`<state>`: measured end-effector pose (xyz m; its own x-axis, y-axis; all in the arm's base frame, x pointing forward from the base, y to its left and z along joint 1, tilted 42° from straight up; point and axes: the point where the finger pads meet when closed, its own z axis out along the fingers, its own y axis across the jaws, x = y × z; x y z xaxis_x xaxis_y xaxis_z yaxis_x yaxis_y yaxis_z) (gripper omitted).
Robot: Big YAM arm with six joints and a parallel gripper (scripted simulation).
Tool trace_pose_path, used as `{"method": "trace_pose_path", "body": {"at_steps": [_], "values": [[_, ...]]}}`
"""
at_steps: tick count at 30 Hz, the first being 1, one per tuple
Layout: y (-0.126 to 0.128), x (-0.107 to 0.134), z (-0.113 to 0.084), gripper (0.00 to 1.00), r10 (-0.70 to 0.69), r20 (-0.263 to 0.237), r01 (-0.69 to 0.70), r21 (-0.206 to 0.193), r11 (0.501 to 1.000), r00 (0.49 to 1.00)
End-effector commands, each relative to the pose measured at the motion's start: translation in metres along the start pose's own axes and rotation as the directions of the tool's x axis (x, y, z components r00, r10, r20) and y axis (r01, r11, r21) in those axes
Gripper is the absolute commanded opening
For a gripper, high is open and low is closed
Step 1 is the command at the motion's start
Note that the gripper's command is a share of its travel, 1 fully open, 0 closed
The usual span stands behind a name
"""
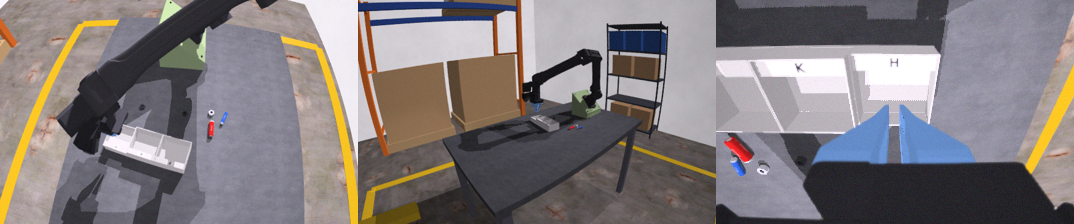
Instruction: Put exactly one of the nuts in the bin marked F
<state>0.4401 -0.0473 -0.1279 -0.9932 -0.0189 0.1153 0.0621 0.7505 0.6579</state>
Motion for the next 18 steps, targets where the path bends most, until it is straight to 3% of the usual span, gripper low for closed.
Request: {"method": "trace_pose_path", "body": {"at_steps": [1,18], "values": [[0.002,0.0,0.015,0.09,0.002,-0.005,-0.002,0.001,1.0,1.0],[0.003,0.0,0.054,0.09,0.001,-0.003,-0.001,0.001,1.0,1.0]]}}
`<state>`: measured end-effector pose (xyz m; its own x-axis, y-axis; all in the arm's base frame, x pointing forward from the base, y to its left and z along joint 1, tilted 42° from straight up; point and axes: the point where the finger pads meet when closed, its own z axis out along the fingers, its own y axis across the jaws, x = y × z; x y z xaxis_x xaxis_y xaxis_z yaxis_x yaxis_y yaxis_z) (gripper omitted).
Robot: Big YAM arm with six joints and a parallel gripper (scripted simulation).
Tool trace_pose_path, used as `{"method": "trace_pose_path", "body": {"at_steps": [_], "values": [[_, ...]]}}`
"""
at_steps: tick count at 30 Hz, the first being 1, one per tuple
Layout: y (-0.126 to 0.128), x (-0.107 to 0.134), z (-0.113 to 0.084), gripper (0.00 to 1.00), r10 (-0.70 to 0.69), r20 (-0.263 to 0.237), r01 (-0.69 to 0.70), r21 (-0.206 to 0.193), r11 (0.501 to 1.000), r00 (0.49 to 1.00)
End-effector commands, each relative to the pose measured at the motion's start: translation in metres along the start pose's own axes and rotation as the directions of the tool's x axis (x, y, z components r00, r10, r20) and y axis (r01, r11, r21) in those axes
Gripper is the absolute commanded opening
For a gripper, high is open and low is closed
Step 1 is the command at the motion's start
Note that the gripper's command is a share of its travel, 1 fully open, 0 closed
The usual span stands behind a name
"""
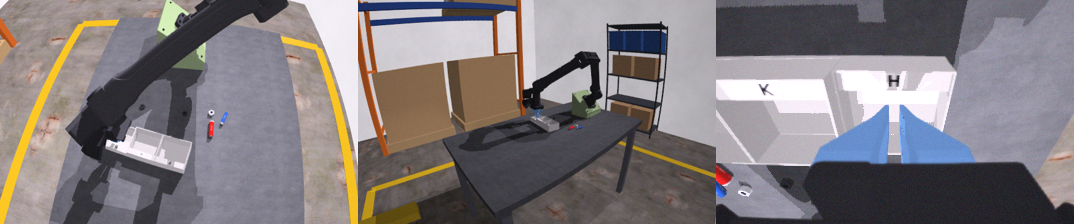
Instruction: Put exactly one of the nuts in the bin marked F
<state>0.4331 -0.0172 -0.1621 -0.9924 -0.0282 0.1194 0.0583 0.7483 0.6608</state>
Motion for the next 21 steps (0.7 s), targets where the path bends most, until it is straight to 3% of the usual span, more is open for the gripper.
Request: {"method": "trace_pose_path", "body": {"at_steps": [1,4,6,7,21], "values": [[0.004,-0.002,0.011,0.09,0.005,0.006,-0.005,0.004,1.0,1.0],[0.003,-0.002,0.014,0.09,0.005,0.006,-0.006,0.004,1.0,1.0],[0.011,-0.009,0.005,0.09,-0.015,0.029,0.014,0.014,1.0,0.999],[0.001,-0.013,0.001,0.09,-0.006,0.035,0.006,0.011,1.0,0.999],[0.001,-0.012,0.002,0.09,-0.006,0.035,0.006,0.011,1.0,0.999]]}}
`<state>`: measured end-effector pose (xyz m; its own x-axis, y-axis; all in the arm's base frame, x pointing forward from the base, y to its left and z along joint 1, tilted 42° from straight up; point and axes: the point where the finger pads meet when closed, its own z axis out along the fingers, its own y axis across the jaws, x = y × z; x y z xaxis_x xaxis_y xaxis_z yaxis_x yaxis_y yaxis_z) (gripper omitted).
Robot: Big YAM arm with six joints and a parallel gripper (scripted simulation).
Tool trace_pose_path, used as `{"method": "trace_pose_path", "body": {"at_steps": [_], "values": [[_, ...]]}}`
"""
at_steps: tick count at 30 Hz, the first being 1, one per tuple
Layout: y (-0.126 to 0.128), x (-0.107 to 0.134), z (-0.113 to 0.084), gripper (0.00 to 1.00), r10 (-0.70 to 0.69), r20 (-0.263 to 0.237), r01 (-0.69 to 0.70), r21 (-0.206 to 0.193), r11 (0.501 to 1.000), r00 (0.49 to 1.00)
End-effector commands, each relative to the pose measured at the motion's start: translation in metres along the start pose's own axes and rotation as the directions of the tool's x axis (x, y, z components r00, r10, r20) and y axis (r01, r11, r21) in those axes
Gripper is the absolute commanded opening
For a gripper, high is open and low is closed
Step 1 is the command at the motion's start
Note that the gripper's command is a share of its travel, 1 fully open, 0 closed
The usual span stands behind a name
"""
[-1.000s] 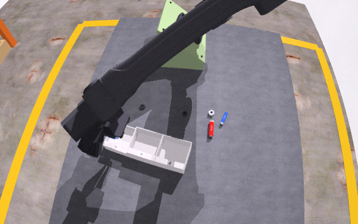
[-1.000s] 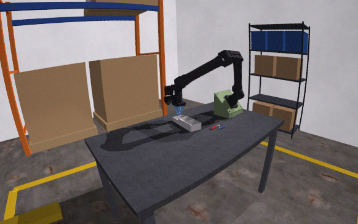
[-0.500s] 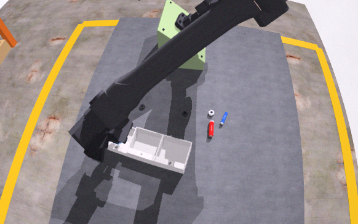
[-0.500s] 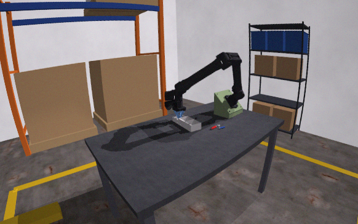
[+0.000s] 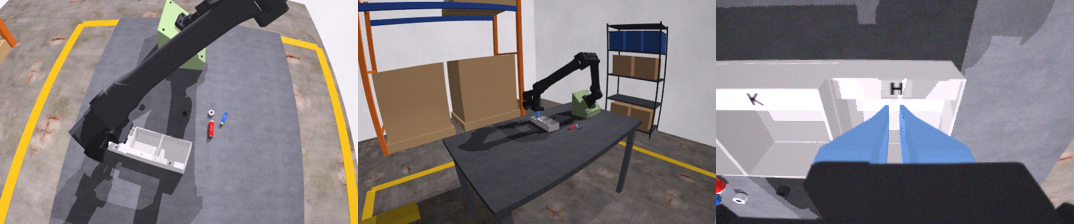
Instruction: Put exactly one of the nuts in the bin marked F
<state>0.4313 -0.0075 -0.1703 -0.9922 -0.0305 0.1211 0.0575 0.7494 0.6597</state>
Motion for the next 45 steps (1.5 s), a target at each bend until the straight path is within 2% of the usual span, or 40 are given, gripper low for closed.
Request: {"method": "trace_pose_path", "body": {"at_steps": [1,45], "values": [[-0.0011,-0.0122,-0.011,0.09,-0.006,0.038,0.005,0.01,1.0,0.999],[-0.0003,-0.0052,-0.0142,0.09,0.0,0.049,-0.001,0.011,1.0,0.999]]}}
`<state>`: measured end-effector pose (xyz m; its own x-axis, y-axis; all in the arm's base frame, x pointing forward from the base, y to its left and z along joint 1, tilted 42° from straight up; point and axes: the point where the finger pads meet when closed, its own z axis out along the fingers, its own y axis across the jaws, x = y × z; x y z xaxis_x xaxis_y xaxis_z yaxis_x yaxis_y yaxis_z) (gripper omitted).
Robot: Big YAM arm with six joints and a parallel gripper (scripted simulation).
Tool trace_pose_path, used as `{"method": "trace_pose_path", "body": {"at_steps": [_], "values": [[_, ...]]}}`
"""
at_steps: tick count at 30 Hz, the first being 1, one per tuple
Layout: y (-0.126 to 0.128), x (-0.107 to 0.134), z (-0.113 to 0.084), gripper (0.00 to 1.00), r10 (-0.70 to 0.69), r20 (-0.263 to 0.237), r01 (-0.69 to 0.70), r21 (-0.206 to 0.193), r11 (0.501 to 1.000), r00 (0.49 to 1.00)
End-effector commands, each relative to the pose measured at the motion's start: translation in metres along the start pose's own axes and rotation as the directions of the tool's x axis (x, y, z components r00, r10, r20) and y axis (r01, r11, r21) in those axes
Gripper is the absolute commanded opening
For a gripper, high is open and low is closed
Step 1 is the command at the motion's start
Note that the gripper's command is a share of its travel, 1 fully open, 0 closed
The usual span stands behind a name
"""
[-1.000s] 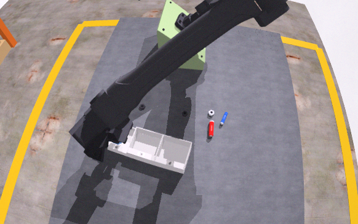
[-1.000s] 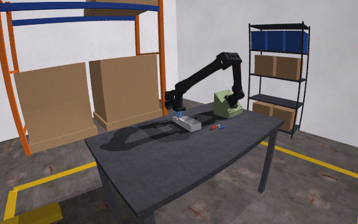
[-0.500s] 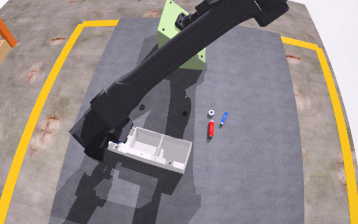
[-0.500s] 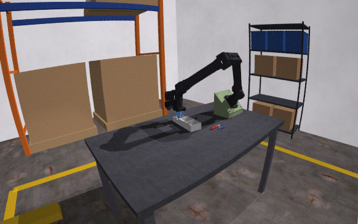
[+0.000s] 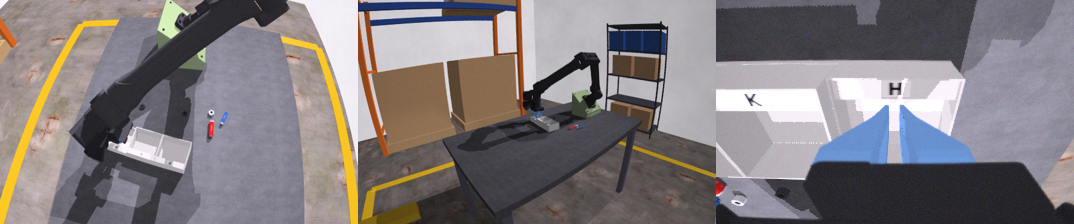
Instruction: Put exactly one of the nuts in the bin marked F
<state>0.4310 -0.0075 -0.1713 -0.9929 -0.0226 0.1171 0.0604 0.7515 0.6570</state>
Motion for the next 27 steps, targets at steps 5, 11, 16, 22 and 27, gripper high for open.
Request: {"method": "trace_pose_path", "body": {"at_steps": [5,11,16,22,27], "values": [[0.0,-0.005,-0.015,0.09,-0.003,0.042,0.003,0.008,1.0,0.999],[0.0,-0.005,-0.015,0.09,-0.003,0.042,0.002,0.008,1.0,0.999],[-0.002,-0.001,-0.02,0.09,0.008,0.036,-0.008,0.002,1.0,0.999],[-0.002,0.0,-0.027,0.09,0.003,0.031,-0.003,0.003,1.0,1.0],[-0.002,-0.01,-0.037,0.09,-0.01,0.047,0.01,0.01,1.0,0.999]]}}
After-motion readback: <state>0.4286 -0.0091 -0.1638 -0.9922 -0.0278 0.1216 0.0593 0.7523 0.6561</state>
